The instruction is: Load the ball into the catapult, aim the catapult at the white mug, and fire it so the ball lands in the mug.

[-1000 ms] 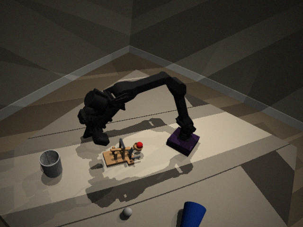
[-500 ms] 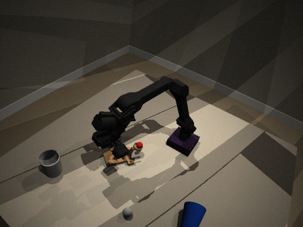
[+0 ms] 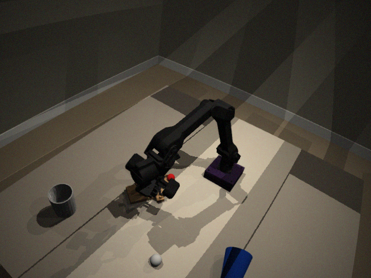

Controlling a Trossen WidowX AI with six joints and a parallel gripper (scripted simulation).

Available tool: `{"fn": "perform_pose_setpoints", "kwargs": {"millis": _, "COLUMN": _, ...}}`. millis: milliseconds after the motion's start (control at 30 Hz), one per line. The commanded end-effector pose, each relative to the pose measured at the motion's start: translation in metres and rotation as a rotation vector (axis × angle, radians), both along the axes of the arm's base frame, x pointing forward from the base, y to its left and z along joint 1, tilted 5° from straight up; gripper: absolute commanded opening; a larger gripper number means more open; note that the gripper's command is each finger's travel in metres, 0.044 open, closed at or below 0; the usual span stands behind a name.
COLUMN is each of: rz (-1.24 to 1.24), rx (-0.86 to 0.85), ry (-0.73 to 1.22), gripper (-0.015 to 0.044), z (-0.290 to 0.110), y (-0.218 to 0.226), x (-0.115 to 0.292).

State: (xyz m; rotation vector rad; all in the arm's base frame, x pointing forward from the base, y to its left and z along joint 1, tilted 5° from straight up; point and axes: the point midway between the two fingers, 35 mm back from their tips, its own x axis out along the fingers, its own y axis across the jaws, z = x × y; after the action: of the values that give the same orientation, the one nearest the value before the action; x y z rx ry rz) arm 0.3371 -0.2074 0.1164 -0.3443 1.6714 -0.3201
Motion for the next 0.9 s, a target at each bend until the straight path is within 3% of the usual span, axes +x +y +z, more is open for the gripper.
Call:
{"fn": "perform_pose_setpoints", "kwargs": {"millis": 0, "rz": 0.076, "rx": 0.009, "ry": 0.115, "gripper": 0.0, "z": -0.007, "y": 0.013, "x": -0.012}}
{"fn": "perform_pose_setpoints", "kwargs": {"millis": 867, "rz": 0.572, "rx": 0.057, "ry": 0.783, "gripper": 0.0, "z": -0.007, "y": 0.075, "x": -0.082}}
